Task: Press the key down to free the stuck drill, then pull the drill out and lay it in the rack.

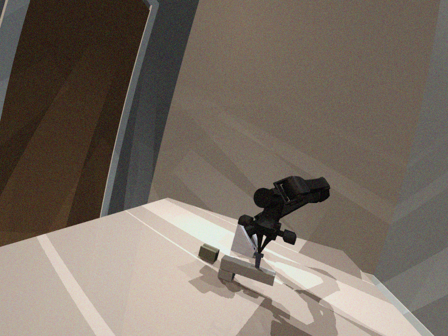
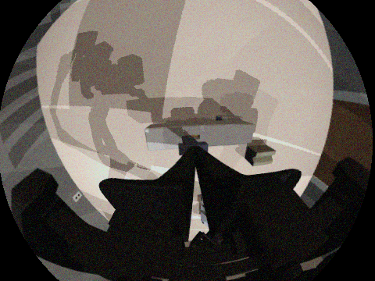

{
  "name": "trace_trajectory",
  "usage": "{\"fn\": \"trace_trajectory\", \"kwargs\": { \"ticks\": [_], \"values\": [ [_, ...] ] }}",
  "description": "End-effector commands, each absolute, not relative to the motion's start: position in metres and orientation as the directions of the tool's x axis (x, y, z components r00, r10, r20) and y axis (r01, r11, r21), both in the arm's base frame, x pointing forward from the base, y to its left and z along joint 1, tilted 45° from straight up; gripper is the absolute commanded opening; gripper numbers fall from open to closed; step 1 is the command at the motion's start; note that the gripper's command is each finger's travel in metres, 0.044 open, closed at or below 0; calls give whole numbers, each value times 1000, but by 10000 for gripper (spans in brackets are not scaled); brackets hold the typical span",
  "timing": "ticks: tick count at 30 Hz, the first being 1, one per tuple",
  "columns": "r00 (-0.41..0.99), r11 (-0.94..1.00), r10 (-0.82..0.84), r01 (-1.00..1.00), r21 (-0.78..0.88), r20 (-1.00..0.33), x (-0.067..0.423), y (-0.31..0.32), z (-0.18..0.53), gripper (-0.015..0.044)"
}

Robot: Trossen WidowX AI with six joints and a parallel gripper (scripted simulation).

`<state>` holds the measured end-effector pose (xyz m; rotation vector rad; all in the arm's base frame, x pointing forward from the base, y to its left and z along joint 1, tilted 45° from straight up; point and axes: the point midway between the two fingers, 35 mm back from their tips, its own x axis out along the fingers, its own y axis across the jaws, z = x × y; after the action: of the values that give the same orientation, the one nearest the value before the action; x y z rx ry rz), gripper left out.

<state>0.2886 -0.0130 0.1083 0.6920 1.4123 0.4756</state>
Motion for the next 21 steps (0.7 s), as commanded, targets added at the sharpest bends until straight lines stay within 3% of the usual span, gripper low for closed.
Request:
{"fn": "trace_trajectory", "kwargs": {
  "ticks": [1, 3, 17, 20, 21],
  "values": [
    [67, 702, 703, 97, 705, -709, 285, 7, 97, 0],
    [67, 702, 703, 97, 705, -708, 285, 8, 97, 0],
    [65, 704, 700, 98, 703, -711, 285, -50, 148, 368],
    [83, 716, 697, -28, 697, -712, 290, -48, 128, 440],
    [82, 717, 697, -116, 687, -713, 292, -51, 118, 440]
  ]
}}
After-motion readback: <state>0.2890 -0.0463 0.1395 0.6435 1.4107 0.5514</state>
